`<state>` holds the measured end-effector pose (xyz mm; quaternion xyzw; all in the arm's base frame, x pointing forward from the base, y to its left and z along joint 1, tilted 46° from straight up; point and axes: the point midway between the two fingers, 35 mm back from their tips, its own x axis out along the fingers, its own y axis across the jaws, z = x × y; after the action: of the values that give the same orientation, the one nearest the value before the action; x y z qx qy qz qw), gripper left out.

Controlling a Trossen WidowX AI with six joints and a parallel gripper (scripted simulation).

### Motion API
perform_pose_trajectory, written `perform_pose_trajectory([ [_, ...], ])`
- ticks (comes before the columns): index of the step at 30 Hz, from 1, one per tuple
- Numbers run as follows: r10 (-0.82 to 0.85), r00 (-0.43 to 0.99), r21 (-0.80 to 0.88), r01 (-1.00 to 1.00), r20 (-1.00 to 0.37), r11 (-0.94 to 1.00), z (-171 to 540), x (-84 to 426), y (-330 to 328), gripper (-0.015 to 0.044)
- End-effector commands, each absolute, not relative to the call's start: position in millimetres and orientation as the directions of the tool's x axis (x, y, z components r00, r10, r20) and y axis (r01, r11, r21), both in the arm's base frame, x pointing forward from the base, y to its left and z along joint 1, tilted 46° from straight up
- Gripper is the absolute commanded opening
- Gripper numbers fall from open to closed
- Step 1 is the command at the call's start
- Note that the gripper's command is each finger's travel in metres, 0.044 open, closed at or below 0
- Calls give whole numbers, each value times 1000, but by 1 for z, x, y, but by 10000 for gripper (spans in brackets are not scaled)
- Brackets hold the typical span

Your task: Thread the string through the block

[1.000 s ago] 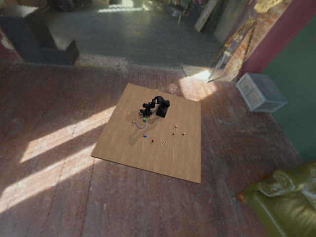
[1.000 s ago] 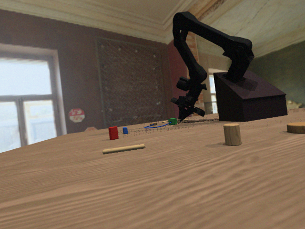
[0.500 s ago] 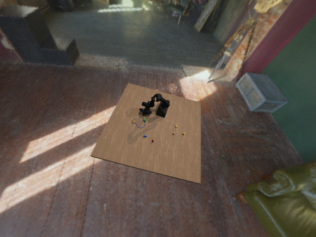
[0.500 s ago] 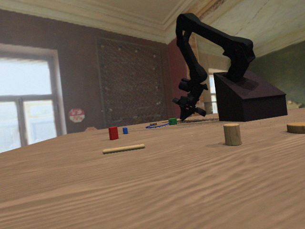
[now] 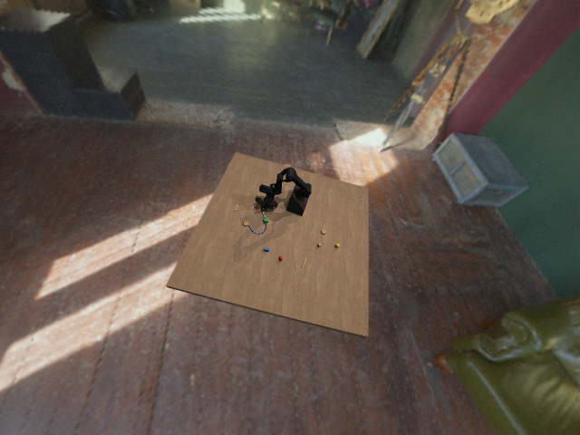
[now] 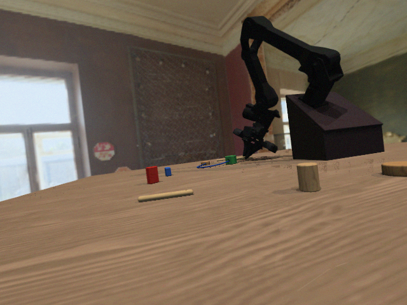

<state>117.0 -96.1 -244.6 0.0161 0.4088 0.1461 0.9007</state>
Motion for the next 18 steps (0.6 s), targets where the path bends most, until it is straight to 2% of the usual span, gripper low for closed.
perform_pose_trajectory([
  [1, 275, 621, 144, -253, -734, 957, -249, 112, -98, 0],
  [18, 278, 618, 148, -254, -735, 956, -253, 98, -103, 0],
])
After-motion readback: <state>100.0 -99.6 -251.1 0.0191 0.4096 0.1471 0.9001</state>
